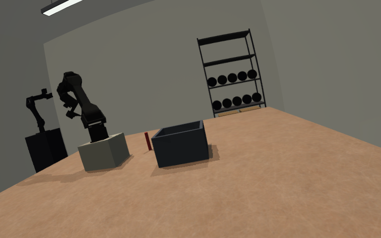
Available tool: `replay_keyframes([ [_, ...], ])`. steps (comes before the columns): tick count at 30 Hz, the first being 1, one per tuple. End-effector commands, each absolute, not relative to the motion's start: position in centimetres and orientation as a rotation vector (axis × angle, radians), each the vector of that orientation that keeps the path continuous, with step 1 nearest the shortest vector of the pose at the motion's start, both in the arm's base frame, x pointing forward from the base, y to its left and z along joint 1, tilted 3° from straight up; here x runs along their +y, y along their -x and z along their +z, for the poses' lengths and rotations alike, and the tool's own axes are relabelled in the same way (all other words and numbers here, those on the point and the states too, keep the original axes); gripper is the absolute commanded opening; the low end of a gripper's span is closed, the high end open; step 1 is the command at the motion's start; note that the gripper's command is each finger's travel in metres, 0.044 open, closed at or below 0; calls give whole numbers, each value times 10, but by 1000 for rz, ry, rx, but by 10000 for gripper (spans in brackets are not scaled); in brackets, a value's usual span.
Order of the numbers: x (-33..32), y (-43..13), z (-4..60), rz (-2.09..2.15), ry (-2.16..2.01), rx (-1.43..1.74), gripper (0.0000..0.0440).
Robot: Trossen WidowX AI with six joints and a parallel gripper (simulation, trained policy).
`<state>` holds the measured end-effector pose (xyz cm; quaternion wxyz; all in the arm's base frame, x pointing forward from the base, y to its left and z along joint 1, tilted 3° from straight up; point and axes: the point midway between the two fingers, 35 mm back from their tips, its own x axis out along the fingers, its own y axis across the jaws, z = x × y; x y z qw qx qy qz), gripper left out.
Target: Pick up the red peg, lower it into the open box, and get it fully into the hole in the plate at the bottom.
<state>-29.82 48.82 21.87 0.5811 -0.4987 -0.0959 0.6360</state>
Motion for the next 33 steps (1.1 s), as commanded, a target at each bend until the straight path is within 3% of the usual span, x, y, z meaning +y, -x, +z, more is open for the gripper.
replay_keyframes([
  [1,492,290,221,1479,1159,-212,412],
  [4,502,258,222,1447,1145,-150,430],
  [15,515,111,207,1303,1027,241,419],
  [33,450,-77,198,973,704,759,413],
])
